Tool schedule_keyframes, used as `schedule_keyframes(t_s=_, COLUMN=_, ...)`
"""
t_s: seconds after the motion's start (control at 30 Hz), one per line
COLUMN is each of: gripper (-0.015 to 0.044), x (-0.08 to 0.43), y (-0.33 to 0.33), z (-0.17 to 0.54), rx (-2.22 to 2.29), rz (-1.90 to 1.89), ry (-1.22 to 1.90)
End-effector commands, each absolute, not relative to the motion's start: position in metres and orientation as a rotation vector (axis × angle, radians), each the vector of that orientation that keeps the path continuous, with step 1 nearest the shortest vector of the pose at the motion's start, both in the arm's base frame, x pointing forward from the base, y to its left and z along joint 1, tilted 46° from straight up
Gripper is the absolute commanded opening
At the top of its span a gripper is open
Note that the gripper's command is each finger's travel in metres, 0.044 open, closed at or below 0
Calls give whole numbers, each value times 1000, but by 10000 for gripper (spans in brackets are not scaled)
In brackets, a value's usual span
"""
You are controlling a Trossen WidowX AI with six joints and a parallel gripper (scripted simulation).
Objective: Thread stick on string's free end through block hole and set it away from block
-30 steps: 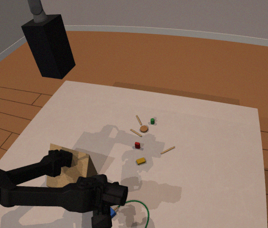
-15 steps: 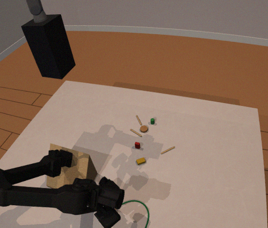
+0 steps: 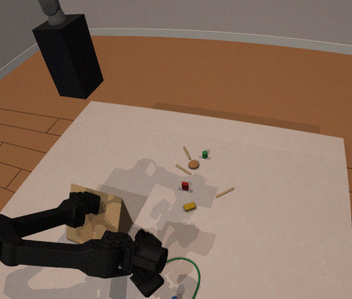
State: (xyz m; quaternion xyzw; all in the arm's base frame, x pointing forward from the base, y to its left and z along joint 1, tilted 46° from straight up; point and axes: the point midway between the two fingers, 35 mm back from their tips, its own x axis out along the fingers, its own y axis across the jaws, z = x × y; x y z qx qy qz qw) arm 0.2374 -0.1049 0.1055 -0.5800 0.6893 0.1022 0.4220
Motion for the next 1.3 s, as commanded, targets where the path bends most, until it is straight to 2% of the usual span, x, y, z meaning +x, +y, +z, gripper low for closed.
schedule_keyframes(t_s=0.0, gripper=123, x=237, y=-110, z=98, rx=-1457, rz=269, ry=1733)
schedule_keyframes(t_s=1.27, gripper=123, x=236, y=-155, z=57, rx=-1462, rz=263, ry=1735)
